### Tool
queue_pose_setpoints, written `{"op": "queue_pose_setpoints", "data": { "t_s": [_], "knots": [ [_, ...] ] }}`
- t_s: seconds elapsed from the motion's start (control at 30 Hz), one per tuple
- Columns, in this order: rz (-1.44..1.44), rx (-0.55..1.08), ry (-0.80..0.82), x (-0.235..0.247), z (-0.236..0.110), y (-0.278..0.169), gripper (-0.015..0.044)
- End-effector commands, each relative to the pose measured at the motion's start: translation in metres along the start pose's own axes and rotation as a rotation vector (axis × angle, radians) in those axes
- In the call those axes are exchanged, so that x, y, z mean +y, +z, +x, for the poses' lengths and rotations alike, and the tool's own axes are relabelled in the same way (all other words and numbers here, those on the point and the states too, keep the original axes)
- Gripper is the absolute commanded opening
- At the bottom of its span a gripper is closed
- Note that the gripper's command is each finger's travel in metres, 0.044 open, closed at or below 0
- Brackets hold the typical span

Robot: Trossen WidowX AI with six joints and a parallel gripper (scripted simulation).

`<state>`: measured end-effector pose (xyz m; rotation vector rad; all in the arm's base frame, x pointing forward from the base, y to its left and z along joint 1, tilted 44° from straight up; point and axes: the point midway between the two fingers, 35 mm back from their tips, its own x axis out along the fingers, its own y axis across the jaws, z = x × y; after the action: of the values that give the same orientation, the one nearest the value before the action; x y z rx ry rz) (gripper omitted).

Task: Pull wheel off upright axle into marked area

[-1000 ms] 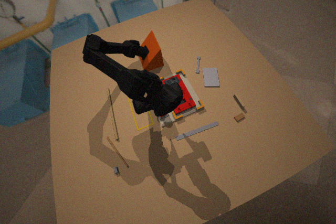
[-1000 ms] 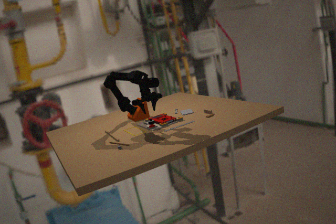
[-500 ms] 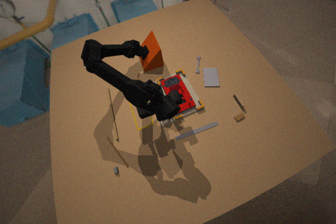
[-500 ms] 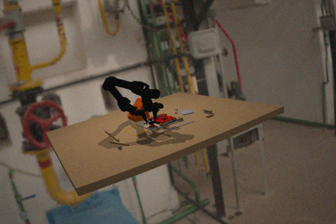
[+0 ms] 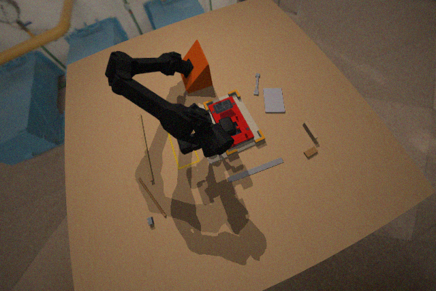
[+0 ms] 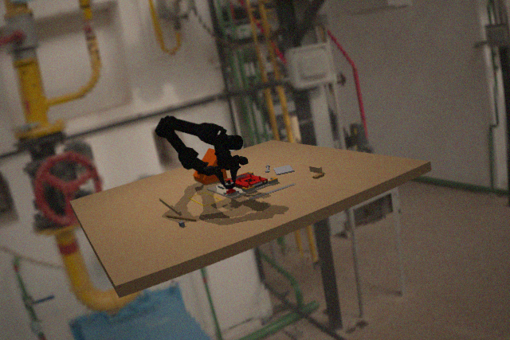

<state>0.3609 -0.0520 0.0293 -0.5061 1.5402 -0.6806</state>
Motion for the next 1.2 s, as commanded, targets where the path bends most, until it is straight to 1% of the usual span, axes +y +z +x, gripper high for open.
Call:
{"op": "queue_pose_setpoints", "data": {
  "t_s": [0.0,1.17],
  "knots": [
    [0.002,-0.002,0.001,0.000,-0.002,0.001,0.0000],
    [0.000,-0.006,0.000,0.001,-0.014,0.001,0.0000]
  ]
}}
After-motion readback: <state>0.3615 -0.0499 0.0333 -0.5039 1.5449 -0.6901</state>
